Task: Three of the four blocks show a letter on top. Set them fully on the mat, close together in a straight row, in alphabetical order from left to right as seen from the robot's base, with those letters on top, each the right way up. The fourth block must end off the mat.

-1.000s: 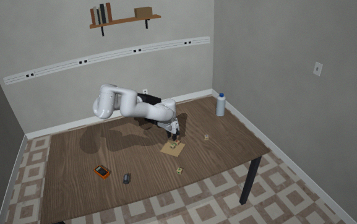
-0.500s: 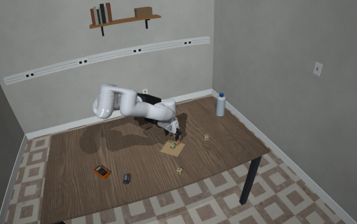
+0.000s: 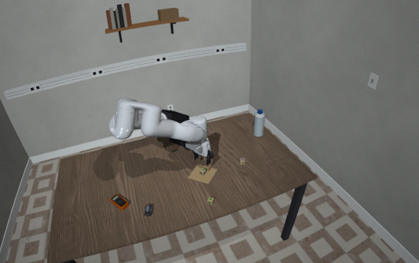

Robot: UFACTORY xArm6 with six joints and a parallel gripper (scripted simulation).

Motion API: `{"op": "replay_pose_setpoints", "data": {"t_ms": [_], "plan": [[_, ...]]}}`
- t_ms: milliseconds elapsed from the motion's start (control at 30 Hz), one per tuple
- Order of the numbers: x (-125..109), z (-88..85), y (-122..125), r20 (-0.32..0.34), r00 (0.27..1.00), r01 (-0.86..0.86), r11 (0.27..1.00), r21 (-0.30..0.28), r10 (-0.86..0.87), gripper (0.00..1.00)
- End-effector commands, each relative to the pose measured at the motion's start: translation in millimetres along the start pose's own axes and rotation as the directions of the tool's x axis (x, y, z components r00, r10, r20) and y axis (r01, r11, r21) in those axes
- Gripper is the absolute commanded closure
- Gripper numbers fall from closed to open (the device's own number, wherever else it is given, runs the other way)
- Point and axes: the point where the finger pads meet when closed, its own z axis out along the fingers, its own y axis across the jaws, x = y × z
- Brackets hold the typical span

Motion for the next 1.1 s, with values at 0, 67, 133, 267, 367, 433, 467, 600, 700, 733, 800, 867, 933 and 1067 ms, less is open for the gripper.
{"op": "replay_pose_setpoints", "data": {"t_ms": [0, 67, 133, 267, 367, 433, 467, 600, 700, 733, 800, 867, 933, 1067], "plan": [[-5.0, -0.8, -8.0, 0.000, 0.998, 0.056, 0.998, 0.003, -0.056, 0.00], [-9.6, -0.8, -14.6, -0.002, 0.994, 0.111, 0.994, 0.003, -0.111, 0.00], [-15.8, -0.8, -23.0, -0.004, 0.983, 0.182, 0.983, 0.003, -0.182, 0.00], [-25.0, -0.8, -34.5, -0.006, 0.959, 0.282, 0.959, 0.003, -0.282, 0.00], [-32.2, -0.8, -43.0, -0.008, 0.934, 0.357, 0.934, 0.003, -0.357, 0.00], [-32.2, -0.8, -43.0, -0.008, 0.934, 0.357, 0.934, 0.003, -0.357, 0.00], [-37.7, -0.7, -49.0, -0.009, 0.912, 0.411, 0.912, 0.002, -0.411, 0.00], [-47.2, -0.7, -59.0, -0.011, 0.866, 0.500, 0.866, 0.001, -0.500, 0.00], [-55.1, -0.6, -66.6, -0.012, 0.824, 0.567, 0.824, 0.000, -0.567, 0.00], [-57.7, -0.6, -69.0, -0.012, 0.808, 0.589, 0.808, 0.000, -0.589, 0.00], [-62.9, -0.5, -73.7, -0.013, 0.777, 0.630, 0.777, -0.001, -0.630, 0.00], [-68.2, -0.5, -78.3, -0.013, 0.742, 0.670, 0.742, -0.002, -0.670, 0.00], [-73.5, -0.4, -82.7, -0.013, 0.706, 0.708, 0.706, -0.003, -0.708, 0.00], [-83.2, -0.3, -90.3, -0.013, 0.637, 0.771, 0.637, -0.004, -0.771, 0.00]]}}
